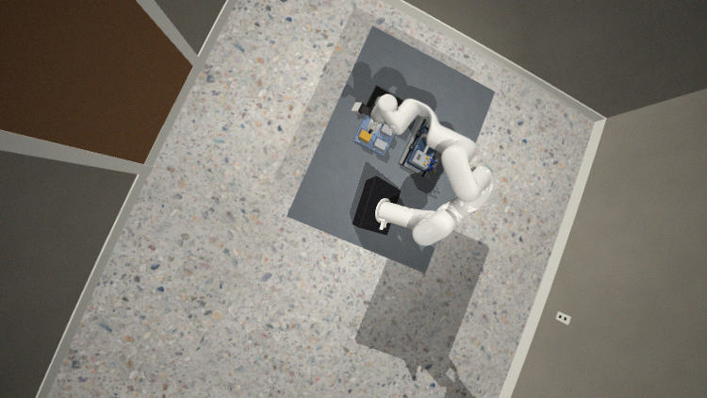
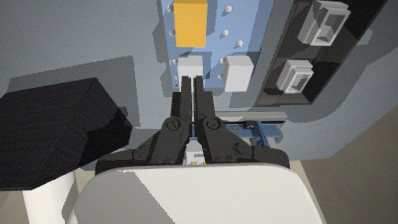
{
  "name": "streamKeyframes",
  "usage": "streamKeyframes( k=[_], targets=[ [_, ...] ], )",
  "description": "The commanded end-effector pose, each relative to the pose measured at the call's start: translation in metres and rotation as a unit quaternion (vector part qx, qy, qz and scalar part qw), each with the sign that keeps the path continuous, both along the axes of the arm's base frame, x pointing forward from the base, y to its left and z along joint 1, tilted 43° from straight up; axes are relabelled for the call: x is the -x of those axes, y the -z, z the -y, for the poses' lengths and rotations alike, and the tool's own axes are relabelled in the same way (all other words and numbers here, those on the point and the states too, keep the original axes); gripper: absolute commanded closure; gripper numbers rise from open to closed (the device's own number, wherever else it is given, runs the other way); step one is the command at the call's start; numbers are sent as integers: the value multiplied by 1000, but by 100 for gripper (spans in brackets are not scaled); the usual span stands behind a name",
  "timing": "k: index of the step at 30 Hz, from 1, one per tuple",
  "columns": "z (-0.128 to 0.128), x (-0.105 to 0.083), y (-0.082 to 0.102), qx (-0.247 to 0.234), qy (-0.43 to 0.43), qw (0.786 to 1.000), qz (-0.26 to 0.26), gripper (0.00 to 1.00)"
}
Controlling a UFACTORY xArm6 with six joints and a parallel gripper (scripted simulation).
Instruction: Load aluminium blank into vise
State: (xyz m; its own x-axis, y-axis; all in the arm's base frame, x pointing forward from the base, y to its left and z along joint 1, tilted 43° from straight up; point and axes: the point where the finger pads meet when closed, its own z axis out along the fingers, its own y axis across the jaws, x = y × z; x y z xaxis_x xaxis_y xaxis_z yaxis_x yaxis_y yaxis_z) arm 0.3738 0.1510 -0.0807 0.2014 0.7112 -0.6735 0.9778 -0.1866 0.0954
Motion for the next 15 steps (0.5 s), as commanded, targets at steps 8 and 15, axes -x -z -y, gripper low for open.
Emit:
streamKeyframes(
  k=[8, 15],
  targets=[
    [-1, -1, -2, -1, -1, 1000, 2, 100],
    [53, 17, -52, -1, -1, 1000, 1, 100]
  ],
)
